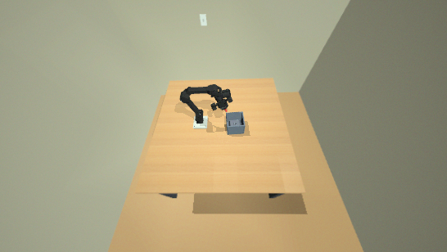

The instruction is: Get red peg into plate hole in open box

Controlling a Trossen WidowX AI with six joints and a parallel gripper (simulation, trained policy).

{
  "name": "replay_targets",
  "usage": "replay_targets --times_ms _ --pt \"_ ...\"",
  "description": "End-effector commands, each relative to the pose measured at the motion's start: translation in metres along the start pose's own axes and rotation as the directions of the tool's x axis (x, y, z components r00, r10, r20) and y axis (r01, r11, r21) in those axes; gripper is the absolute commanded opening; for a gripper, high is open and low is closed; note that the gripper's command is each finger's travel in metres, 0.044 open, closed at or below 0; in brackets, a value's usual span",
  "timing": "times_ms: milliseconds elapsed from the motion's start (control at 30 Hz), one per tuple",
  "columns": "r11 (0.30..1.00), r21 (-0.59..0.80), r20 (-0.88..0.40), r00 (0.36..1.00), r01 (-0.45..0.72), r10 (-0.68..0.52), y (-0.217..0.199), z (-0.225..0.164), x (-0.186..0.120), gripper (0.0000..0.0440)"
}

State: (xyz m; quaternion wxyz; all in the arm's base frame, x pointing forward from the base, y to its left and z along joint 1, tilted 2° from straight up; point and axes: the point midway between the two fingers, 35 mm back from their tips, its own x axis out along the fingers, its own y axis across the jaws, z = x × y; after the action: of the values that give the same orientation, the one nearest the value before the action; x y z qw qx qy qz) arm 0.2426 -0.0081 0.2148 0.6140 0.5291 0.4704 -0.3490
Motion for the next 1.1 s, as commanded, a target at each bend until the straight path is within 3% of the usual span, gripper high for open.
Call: replay_targets --times_ms 0,567,1067 --pt "1.0 0.009 0.015 1.0 0.018 -0.018 0.004 0.013 0.002 0.0" --pt "0.997 0.044 0.008 0.998 0.067 -0.067 0.014 0.061 0.023 0.0" --pt "0.994 0.032 -0.023 0.994 0.109 -0.108 0.016 0.091 0.065 0.0"
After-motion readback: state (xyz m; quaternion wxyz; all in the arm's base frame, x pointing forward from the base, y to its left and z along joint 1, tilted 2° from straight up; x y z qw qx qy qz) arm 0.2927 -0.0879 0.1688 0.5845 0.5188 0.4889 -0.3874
